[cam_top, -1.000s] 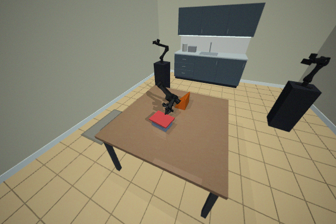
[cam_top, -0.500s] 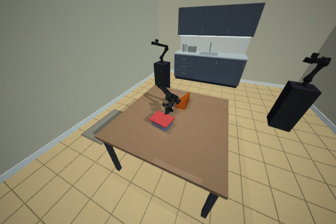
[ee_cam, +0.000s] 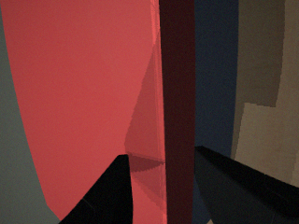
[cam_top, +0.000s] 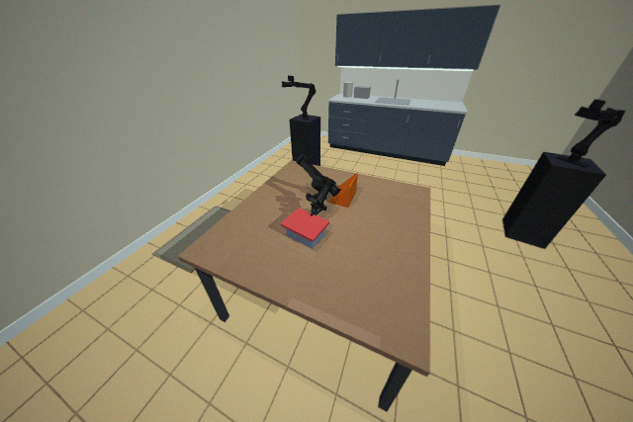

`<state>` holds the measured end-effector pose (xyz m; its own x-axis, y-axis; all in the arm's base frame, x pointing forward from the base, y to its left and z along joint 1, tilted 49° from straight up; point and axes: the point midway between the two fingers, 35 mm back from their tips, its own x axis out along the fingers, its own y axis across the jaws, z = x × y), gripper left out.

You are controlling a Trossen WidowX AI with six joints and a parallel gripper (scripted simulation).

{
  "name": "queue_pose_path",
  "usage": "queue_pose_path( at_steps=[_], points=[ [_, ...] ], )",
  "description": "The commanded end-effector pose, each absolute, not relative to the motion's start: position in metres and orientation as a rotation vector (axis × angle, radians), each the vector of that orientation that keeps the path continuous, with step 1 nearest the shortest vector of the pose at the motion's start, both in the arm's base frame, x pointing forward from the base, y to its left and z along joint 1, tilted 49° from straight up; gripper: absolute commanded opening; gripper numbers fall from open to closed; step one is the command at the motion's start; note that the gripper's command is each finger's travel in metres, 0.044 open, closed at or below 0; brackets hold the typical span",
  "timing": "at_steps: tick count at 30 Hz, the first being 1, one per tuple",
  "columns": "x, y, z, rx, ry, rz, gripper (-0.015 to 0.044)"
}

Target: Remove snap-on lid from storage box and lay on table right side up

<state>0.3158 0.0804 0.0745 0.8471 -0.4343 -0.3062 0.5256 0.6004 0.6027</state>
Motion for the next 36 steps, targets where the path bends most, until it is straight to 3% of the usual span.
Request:
queue_pose_path(
  at_steps=[1,36],
  points=[
    [0.3148,0.0841,0.0776,0.749,0.129,-0.548,0.0000],
    [0.3132,0.0894,0.0820,0.749,0.130,-0.548,0.0000]
  ],
)
